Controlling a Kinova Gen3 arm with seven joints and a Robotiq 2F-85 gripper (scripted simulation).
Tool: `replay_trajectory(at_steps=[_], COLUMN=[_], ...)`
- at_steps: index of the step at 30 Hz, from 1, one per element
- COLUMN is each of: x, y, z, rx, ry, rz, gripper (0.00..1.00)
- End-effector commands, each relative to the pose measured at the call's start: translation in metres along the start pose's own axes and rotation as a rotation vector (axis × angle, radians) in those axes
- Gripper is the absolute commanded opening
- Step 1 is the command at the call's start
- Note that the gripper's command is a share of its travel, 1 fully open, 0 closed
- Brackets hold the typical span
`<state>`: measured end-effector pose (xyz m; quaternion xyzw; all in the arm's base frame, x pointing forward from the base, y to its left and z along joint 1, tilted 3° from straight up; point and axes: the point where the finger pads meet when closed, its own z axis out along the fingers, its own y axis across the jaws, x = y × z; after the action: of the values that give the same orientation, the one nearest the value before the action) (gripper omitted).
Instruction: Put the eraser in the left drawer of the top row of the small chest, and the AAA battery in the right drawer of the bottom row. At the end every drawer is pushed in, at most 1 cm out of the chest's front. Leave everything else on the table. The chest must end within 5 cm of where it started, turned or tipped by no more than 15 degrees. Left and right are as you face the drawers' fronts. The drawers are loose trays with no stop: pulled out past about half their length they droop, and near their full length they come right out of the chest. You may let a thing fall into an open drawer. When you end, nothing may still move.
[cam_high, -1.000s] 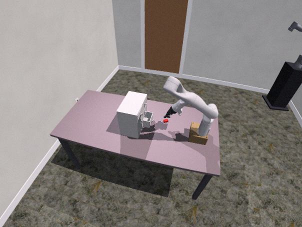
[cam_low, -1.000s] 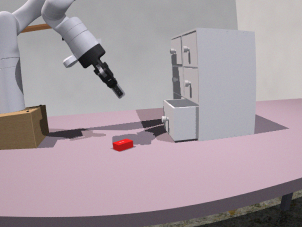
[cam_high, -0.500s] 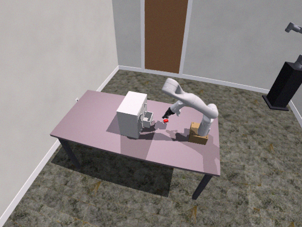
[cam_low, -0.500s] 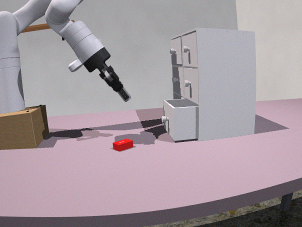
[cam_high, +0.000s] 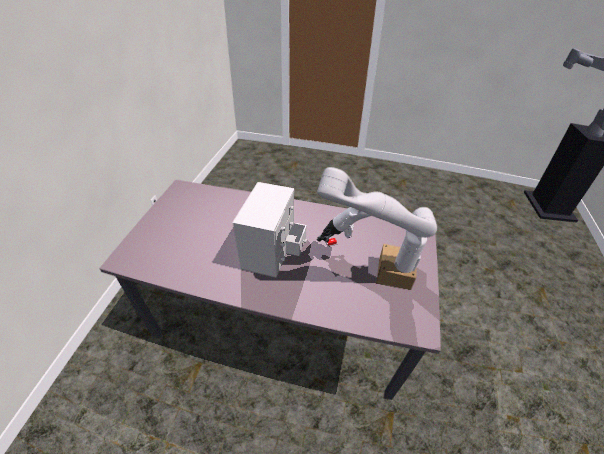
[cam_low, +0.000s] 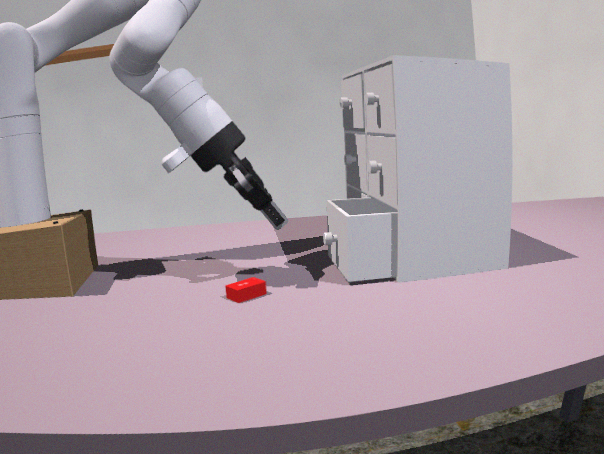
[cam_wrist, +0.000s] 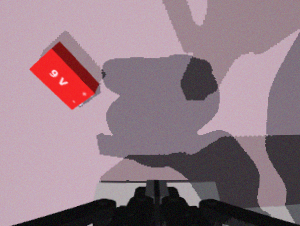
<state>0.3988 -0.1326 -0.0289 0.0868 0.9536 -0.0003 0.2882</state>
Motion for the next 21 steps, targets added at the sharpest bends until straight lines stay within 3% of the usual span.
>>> replay_trajectory(at_steps=[1, 6, 21], x=[0.005, 0.004, 0.004], y=[0.001, 0.001, 0.001], z=[0.016, 0.026, 0.027], rx=[-0.003, -0.003, -0.003], ry=[0.014, 0.014, 0.014], rz=[-0.013, -0.013, -0.013], gripper=[0.00, 0.00, 0.00])
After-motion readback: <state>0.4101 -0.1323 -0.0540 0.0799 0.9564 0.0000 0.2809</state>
